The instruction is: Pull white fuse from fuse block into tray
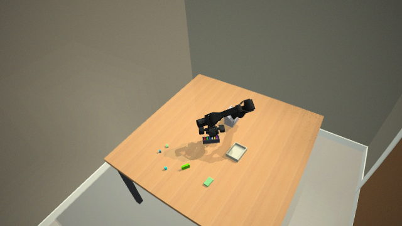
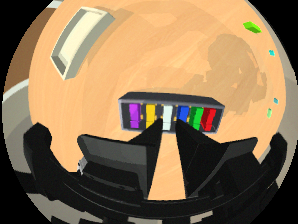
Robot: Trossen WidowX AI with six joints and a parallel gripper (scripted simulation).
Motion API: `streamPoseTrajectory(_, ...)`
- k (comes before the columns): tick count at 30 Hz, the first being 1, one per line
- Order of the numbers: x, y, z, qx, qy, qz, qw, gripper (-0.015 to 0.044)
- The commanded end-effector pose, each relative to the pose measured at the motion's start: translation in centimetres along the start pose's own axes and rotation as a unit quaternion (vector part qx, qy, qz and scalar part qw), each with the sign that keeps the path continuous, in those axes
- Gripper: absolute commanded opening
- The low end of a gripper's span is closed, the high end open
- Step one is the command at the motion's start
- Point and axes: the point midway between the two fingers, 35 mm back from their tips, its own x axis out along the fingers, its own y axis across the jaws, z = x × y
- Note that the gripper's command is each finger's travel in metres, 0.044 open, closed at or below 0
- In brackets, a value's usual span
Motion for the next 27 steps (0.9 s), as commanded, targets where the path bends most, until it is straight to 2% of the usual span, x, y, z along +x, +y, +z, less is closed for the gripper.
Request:
streamPoseTrajectory(1, 0.5, 0.1, 0.0, 0.002, -0.001, 0.002, 1.000, 0.0068)
streamPoseTrajectory(25, 1.5, 0.2, 0.0, 0.002, -0.001, 0.002, 1.000, 0.0068)
streamPoseTrajectory(27, 1.4, 0.1, 0.0, 0.000, 0.000, 0.001, 1.000, 0.0054)
